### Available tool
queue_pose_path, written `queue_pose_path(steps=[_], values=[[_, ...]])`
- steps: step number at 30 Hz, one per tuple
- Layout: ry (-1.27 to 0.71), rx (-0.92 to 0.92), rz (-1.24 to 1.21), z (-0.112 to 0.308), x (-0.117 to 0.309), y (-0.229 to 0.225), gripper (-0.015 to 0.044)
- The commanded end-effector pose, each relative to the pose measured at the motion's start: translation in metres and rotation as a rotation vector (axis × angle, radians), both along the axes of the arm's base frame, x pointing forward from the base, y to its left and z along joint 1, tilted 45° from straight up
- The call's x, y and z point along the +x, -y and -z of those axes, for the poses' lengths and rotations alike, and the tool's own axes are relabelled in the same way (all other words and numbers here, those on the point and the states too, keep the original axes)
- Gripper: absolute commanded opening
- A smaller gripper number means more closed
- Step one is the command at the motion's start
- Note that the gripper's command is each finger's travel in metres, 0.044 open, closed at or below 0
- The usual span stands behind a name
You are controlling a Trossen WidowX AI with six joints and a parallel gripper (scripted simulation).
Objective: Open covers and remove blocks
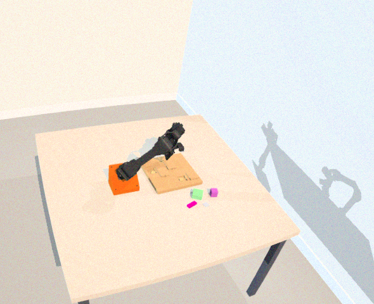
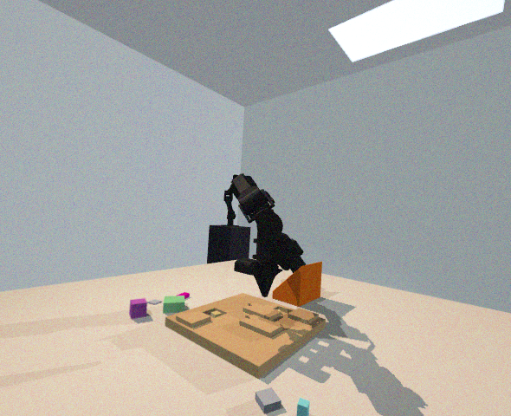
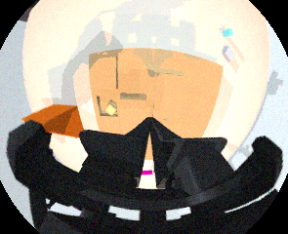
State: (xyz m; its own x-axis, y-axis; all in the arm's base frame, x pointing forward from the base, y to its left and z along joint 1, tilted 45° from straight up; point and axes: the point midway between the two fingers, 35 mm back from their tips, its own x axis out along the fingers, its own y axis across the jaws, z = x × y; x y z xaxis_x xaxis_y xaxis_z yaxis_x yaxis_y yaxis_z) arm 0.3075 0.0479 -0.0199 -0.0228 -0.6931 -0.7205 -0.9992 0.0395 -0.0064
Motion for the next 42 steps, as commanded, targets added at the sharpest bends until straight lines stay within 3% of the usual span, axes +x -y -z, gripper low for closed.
queue_pose_path(steps=[1,42], values=[[-0.007,-0.004,-0.004,0.0,0.0,0.001,0.0],[-0.006,-0.005,-0.005,0.028,0.0,0.029,0.0]])
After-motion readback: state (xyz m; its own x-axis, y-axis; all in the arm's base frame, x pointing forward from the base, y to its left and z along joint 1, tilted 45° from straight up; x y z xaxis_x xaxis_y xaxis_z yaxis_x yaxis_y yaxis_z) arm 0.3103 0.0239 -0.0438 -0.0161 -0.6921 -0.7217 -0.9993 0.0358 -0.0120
